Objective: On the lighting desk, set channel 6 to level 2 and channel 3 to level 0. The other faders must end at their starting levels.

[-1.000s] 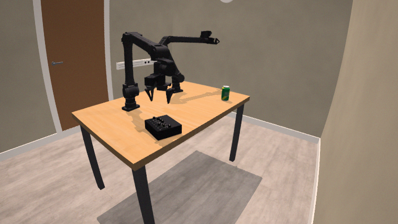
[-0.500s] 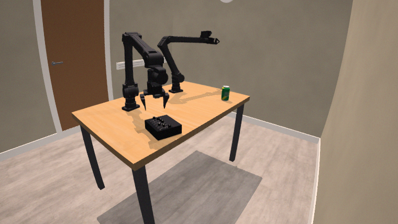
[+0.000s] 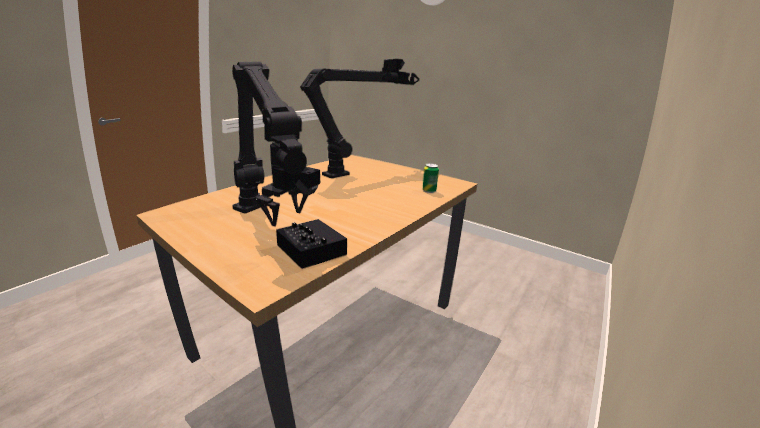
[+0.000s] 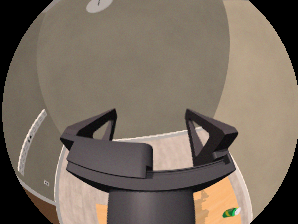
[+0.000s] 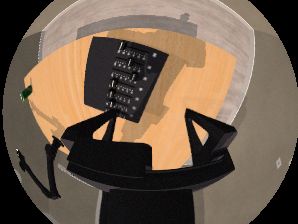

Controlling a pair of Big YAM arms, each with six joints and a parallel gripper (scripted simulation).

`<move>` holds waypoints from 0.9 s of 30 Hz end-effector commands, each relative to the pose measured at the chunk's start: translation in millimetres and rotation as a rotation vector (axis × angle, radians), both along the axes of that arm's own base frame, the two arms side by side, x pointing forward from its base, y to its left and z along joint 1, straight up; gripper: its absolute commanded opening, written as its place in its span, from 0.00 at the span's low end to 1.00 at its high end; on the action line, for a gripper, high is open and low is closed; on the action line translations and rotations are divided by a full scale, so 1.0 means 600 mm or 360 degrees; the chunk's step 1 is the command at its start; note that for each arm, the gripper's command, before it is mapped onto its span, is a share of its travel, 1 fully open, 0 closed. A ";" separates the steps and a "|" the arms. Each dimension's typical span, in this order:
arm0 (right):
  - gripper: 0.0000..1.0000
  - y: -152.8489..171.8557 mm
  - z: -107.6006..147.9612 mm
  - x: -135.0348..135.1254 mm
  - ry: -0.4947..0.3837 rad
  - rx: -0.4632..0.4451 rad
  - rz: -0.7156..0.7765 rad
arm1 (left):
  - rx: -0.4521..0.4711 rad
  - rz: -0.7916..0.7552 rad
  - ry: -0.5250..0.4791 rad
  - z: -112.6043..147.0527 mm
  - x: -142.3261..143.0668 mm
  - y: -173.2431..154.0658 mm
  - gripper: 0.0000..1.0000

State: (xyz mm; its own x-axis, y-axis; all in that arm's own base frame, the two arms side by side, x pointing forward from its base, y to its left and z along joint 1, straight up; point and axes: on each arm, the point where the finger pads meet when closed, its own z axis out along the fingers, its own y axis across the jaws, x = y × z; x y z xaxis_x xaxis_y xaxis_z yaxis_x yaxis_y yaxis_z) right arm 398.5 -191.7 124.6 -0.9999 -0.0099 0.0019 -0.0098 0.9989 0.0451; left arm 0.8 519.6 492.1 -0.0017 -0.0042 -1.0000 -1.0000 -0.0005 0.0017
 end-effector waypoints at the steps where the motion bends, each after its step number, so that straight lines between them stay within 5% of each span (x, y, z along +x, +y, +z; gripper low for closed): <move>1: 1.00 -0.015 -0.004 -0.002 -0.0066 0.0014 0.0441 | 0.0060 0.0004 -0.0013 0.020 -0.004 -0.005 1.00; 3: 1.00 -0.015 -0.004 -0.002 -0.0066 0.0014 0.0441 | 0.0060 0.0004 -0.0013 0.020 -0.004 -0.005 1.00; 6: 1.00 -0.039 0.030 0.027 -0.0096 -0.0005 0.0763 | 0.0060 0.0004 -0.0013 0.020 -0.004 -0.005 1.00; 10: 1.00 -0.026 -0.005 -0.006 -0.0110 0.0024 0.1067 | 0.0060 0.0004 -0.0013 0.020 -0.004 -0.005 1.00; 22: 1.00 -0.030 -0.002 -0.005 -0.0237 0.0042 0.1902 | 0.0060 0.0004 -0.0013 0.020 -0.004 -0.005 1.00; 27: 1.00 -0.031 0.001 -0.003 -0.0240 0.0036 0.1903 | 0.0060 0.0004 -0.0013 0.020 -0.004 -0.005 1.00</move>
State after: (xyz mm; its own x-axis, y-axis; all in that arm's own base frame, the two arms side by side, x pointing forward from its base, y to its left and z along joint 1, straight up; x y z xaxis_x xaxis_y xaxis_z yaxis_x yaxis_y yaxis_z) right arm 393.6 -202.1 116.4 -0.4272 -0.8962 -0.1200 -0.9034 0.4285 0.0156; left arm 0.8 519.6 492.1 -0.0017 -0.0042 -1.0000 -1.0000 -0.0005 0.0017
